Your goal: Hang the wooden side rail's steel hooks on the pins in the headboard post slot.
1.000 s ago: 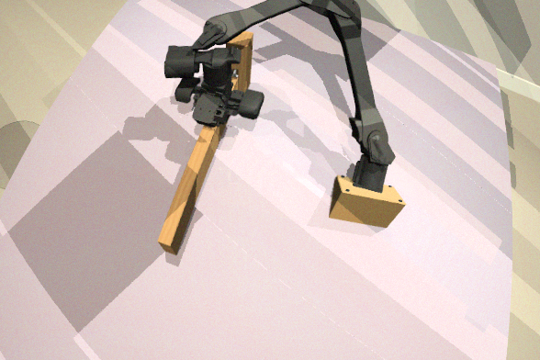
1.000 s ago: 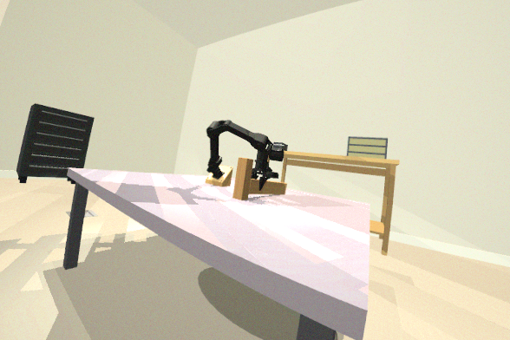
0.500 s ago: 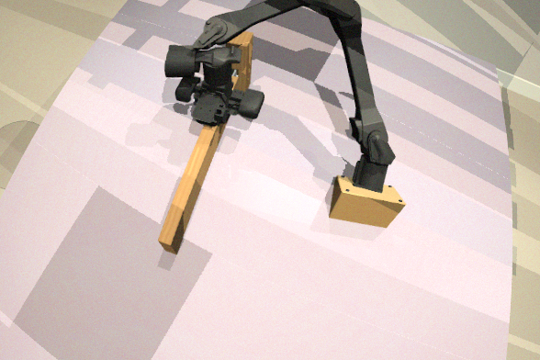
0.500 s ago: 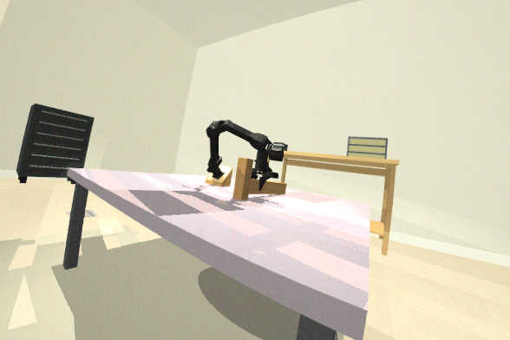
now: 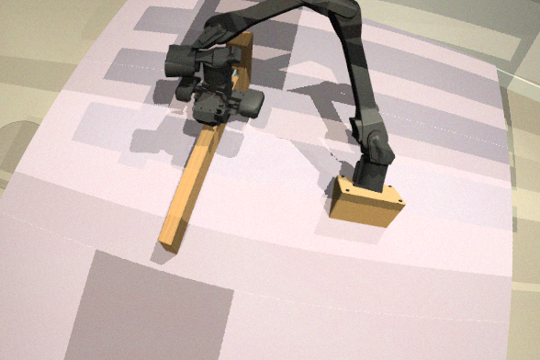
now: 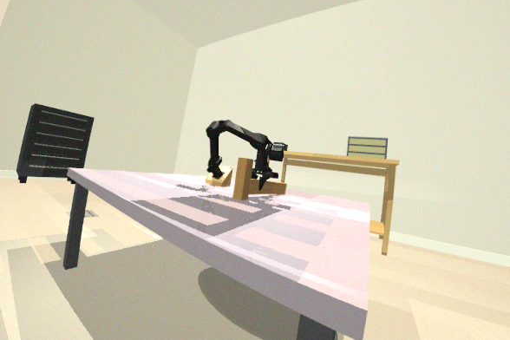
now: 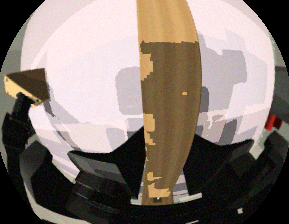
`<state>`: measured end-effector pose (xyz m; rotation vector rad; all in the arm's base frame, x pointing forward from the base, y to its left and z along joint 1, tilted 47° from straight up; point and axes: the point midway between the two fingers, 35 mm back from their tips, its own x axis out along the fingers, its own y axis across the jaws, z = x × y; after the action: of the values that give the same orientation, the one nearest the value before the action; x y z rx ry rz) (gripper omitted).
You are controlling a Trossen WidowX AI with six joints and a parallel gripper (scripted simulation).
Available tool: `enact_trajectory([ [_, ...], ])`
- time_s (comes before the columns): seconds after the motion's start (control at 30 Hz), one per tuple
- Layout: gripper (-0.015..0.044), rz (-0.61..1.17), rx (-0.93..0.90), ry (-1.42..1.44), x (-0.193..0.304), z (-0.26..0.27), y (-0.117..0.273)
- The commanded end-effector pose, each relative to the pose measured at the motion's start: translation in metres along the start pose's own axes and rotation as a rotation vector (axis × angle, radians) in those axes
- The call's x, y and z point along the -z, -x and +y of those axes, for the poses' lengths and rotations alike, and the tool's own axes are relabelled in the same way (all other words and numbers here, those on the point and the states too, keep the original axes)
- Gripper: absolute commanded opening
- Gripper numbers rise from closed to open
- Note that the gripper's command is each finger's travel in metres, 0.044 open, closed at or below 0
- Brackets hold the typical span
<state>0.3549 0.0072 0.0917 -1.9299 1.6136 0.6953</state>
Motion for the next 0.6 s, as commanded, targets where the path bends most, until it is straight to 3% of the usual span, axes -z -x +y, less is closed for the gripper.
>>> enact_trajectory([
  [0.0,0.0000,0.000,0.014,0.002,0.0015,-0.0023,0.0052],
  [0.57,0.0000,0.000,0.014,0.002,0.0034,-0.0021,0.0049],
])
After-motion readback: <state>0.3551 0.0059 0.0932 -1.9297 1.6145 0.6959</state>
